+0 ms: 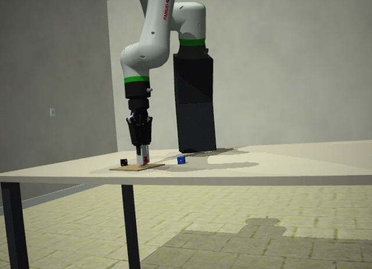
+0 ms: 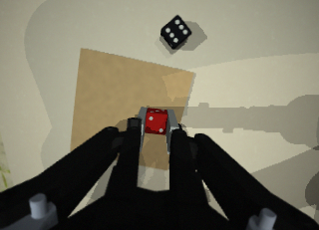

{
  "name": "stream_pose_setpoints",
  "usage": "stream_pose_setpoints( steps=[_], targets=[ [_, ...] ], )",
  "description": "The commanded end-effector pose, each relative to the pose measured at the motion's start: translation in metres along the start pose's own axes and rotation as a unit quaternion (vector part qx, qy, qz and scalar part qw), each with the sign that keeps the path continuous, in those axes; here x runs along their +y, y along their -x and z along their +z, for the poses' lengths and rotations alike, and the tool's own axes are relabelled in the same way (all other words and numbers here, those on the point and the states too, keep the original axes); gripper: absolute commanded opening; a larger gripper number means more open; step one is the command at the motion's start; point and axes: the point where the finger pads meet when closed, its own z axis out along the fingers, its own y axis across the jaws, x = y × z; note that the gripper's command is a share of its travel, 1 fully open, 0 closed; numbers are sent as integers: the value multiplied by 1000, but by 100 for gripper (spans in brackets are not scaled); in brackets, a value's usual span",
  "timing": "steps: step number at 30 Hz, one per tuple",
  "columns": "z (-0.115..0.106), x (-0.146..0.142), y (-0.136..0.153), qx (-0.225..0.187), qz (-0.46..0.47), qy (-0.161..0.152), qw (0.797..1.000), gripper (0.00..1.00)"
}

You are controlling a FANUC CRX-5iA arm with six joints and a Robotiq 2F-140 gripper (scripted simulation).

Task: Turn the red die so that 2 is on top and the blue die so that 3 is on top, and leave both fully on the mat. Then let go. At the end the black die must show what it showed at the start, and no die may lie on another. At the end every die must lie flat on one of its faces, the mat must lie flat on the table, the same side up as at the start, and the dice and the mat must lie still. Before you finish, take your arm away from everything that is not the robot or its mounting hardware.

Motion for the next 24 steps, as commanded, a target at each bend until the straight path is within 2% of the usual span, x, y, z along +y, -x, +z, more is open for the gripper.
stream_pose_setpoints(
  steps=[1, 24],
  targets=[
    [0, 0, 0, 0, 0, 0, 1000, 13],
    [4, 0, 0, 0, 0, 0, 1000, 13]
  ],
)
